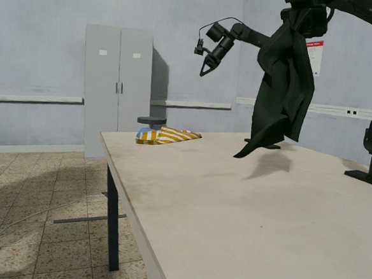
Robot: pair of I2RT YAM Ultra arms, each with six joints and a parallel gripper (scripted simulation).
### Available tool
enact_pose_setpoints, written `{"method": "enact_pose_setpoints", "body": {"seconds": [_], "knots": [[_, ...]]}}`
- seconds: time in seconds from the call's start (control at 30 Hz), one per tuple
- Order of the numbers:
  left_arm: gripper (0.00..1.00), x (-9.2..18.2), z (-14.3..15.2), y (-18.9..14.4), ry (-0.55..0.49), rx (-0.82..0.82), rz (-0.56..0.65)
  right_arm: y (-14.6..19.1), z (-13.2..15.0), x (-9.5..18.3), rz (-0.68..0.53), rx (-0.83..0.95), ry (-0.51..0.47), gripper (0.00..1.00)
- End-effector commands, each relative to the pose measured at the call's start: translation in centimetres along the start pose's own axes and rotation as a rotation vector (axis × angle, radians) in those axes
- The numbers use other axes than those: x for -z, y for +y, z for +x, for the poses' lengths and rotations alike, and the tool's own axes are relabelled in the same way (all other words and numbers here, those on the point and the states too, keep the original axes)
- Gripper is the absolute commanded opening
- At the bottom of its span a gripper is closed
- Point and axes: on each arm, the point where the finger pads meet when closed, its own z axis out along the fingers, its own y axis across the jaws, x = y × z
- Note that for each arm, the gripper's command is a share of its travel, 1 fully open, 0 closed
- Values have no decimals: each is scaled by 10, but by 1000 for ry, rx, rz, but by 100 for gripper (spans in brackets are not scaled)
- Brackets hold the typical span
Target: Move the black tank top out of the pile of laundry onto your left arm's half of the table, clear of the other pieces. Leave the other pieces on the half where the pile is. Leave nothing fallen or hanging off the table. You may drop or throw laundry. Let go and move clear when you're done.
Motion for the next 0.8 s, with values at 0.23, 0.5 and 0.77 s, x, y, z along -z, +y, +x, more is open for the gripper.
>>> {"method": "enact_pose_setpoints", "body": {"seconds": [0.23, 0.5, 0.77], "knots": [[0, -22, -7, 20, 176, -24, 6, 0, -16, 21, -2, 5, -93, 92], [0, -31, -12, 26, 146, -2, -48, 0, -16, 21, -2, 5, -93, 92], [0, -55, 5, 10, 201, -9, 1, 0, -16, 21, -2, 5, -93, 92]]}}
